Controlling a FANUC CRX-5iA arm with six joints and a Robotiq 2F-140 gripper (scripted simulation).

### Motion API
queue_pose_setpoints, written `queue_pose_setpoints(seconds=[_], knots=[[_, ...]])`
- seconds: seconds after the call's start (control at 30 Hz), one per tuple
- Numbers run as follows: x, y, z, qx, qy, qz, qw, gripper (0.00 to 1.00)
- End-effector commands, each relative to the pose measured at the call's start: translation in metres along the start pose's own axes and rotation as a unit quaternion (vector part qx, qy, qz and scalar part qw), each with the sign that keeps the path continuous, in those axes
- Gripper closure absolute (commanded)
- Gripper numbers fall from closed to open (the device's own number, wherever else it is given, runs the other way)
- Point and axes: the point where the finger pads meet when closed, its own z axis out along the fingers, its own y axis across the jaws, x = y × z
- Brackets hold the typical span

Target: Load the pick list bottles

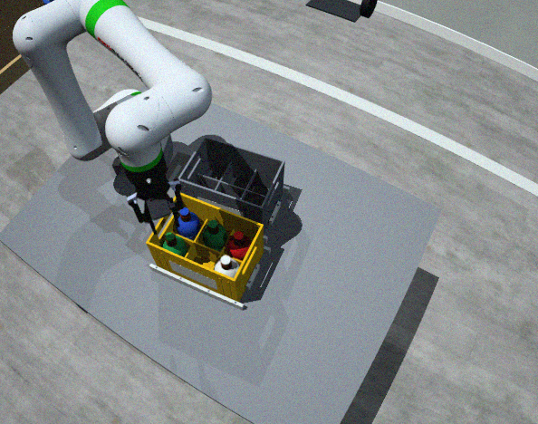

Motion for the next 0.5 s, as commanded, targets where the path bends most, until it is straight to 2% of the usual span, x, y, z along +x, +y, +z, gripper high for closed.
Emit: queue_pose_setpoints(seconds=[0.0, 0.47], knots=[[0.0, 0.0, 0.004, 0.0, 0.001, 0.0, 1.0, 0.56], [0.0, 0.0, 0.02, 0.0, 0.001, 0.0, 1.0, 0.56]])
